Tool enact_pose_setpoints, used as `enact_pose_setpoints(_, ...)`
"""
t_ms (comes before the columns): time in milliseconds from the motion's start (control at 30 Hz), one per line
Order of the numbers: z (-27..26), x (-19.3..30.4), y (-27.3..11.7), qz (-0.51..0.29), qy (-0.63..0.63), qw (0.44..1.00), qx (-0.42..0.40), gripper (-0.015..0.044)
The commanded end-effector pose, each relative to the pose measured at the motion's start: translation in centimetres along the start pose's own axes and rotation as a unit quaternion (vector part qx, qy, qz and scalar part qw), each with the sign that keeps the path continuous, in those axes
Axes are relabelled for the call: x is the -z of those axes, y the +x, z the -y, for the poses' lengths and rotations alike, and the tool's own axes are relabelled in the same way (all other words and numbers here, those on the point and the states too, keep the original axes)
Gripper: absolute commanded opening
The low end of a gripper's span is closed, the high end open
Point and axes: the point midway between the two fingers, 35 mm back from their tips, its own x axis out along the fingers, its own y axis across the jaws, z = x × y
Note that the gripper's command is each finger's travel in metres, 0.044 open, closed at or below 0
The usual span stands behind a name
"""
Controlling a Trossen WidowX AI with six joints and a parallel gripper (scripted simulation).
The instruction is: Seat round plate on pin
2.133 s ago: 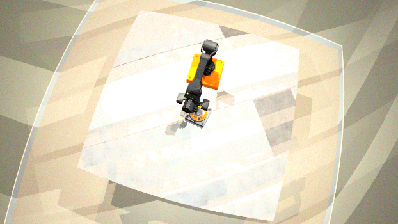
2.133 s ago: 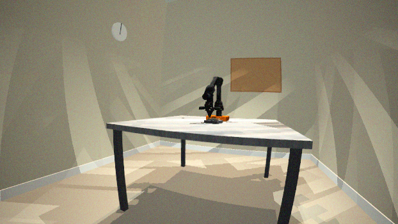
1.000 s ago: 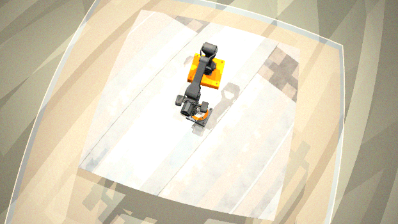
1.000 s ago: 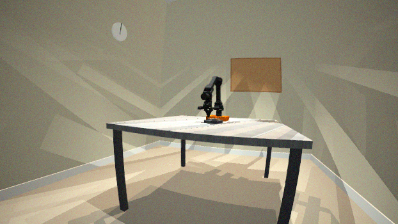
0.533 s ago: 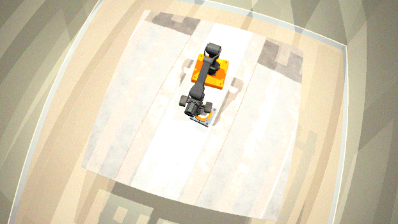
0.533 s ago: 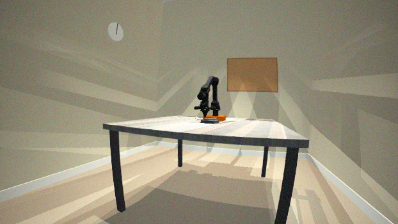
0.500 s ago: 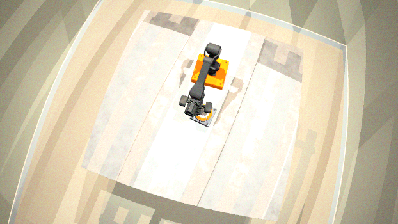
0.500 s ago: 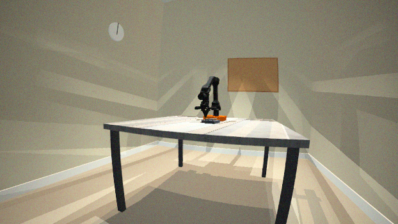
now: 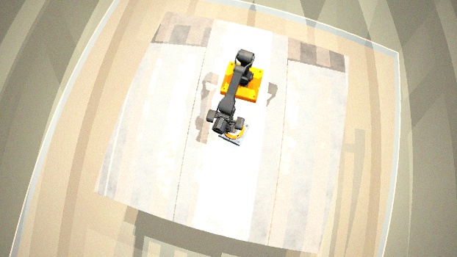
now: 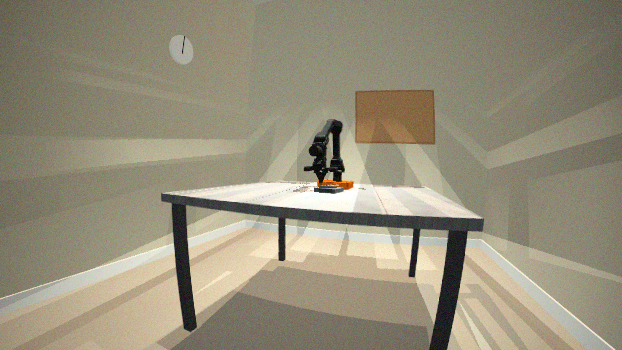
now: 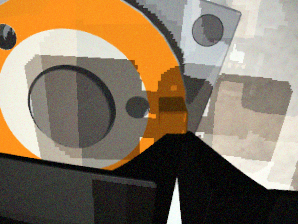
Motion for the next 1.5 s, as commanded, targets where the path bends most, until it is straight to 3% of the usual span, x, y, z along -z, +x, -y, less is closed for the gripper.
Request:
enact_pose_setpoints(0, -0.1, -0.8, -0.2, 0.015, -0.002, 1.000, -0.001, 0.0000)
enact_pose_setpoints(1467, -0.2, -2.0, -0.3, 0.016, -0.002, 1.000, -0.001, 0.0000)
